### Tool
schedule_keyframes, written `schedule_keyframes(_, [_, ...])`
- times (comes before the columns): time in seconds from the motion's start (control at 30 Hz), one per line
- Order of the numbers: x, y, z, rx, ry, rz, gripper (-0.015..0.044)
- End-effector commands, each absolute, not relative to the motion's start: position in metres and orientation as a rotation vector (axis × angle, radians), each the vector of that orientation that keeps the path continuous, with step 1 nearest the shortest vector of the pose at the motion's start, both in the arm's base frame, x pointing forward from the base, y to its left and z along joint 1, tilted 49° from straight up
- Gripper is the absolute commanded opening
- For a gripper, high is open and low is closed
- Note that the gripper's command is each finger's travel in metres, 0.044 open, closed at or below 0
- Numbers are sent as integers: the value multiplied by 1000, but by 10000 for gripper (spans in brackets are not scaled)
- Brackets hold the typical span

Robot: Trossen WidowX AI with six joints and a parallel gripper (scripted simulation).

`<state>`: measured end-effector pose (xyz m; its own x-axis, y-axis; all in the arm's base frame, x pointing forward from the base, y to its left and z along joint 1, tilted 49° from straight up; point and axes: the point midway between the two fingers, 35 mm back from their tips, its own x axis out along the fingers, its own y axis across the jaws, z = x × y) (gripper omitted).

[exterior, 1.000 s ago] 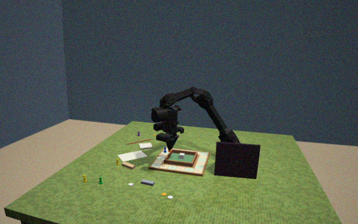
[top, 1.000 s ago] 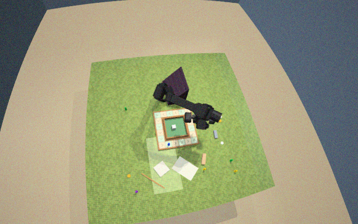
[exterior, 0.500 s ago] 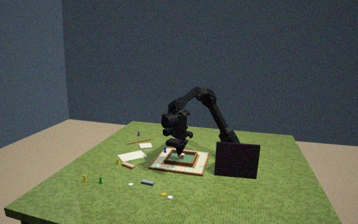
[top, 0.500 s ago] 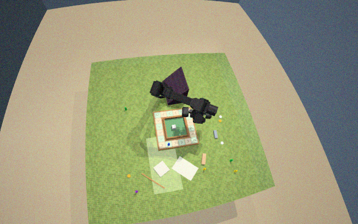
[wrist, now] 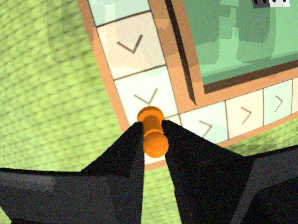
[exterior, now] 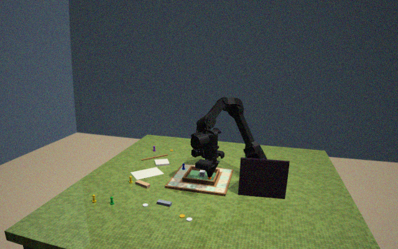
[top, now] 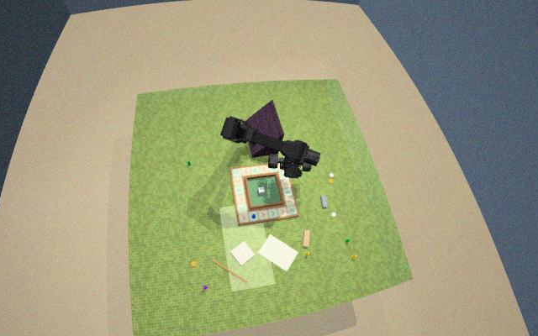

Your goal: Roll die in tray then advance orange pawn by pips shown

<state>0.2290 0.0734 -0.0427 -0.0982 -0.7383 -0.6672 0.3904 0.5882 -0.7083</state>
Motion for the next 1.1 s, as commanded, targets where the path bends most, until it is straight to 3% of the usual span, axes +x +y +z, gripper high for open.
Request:
schedule_keyframes(0.0, [225,70,-45,-320,1366,-979,0])
schedule_keyframes(0.9, [220,33,-78,-321,1364,-980,0])
schedule_keyframes(1.07, [221,39,-75,-317,1361,-976,131])
